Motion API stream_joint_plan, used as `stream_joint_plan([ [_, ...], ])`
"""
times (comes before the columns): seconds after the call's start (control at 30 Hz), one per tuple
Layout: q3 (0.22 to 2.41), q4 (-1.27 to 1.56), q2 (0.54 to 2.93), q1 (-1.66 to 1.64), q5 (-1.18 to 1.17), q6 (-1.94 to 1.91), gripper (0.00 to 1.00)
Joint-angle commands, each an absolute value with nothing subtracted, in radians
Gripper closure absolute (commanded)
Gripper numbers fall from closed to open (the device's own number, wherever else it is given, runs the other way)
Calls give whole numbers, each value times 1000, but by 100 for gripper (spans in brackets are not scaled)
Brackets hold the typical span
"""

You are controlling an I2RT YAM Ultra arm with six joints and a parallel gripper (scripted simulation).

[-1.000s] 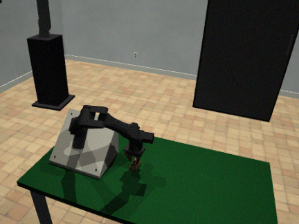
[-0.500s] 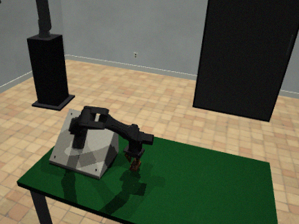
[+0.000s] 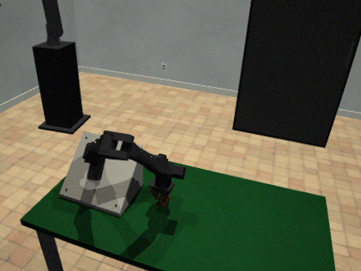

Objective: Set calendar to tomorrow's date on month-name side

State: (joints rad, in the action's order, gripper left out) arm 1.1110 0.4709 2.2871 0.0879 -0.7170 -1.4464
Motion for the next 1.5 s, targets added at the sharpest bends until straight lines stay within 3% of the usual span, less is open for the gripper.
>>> stream_joint_plan([
  [0.0, 1112, 449, 2283, 84, -717, -1459, 55],
  [1.33, 1111, 447, 2284, 85, -717, -1460, 55],
  [1.37, 1111, 447, 2284, 85, -717, -1460, 74],
  [1.47, 1111, 447, 2284, 85, -717, -1460, 74],
])
